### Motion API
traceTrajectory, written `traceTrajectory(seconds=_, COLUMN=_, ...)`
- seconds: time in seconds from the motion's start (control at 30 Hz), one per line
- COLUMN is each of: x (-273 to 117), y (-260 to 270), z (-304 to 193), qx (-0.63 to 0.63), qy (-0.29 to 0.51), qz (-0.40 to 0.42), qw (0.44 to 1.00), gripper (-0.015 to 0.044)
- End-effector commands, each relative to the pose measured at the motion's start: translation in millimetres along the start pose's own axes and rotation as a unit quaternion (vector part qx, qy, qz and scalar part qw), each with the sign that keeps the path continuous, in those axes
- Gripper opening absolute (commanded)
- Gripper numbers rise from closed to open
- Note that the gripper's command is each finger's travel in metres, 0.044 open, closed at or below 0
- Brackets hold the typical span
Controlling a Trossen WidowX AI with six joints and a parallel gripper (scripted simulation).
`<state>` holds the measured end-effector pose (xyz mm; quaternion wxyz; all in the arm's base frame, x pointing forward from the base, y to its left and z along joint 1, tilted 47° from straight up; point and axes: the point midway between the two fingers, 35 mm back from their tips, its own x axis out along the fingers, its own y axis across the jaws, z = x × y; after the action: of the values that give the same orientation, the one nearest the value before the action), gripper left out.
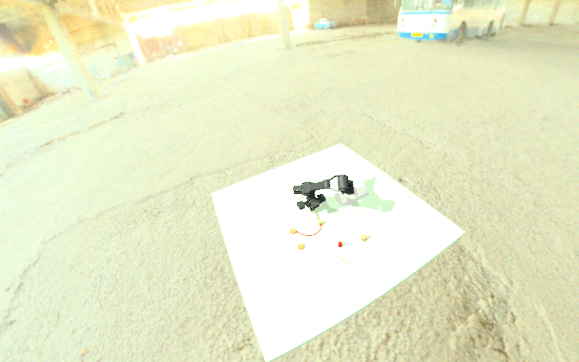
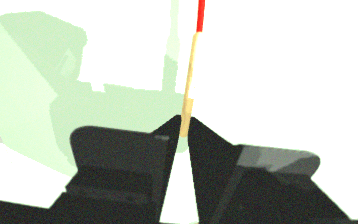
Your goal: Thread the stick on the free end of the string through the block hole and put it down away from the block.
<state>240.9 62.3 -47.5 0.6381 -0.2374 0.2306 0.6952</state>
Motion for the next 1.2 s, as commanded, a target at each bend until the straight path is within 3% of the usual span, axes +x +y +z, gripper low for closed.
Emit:
traceTrajectory(seconds=0.0, x=4.3, y=-0.9, z=-7.0, qx=-0.002, qy=0.002, qz=0.0, qw=1.0, gripper=0.0)
traceTrajectory(seconds=0.47, x=10.5, y=0.3, z=-13.8, qx=-0.001, qy=0.001, qz=0.0, qw=1.0, gripper=0.0)
traceTrajectory(seconds=0.73, x=-1.2, y=-1.5, z=-11.9, qx=0.002, qy=-0.001, qz=-0.002, qw=1.0, gripper=0.021)
traceTrajectory(seconds=0.9, x=-69.2, y=-1.8, z=-6.4, qx=0.001, qy=-0.001, qz=-0.005, qw=1.0, gripper=0.021)
traceTrajectory(seconds=1.03, x=-71.9, y=-1.4, z=-5.9, qx=0.001, qy=-0.002, qz=-0.005, qw=1.0, gripper=0.021)
traceTrajectory(seconds=1.17, x=-67.6, y=-4.0, z=-8.0, qx=0.003, qy=0.0, qz=-0.014, qw=1.0, gripper=0.0315)
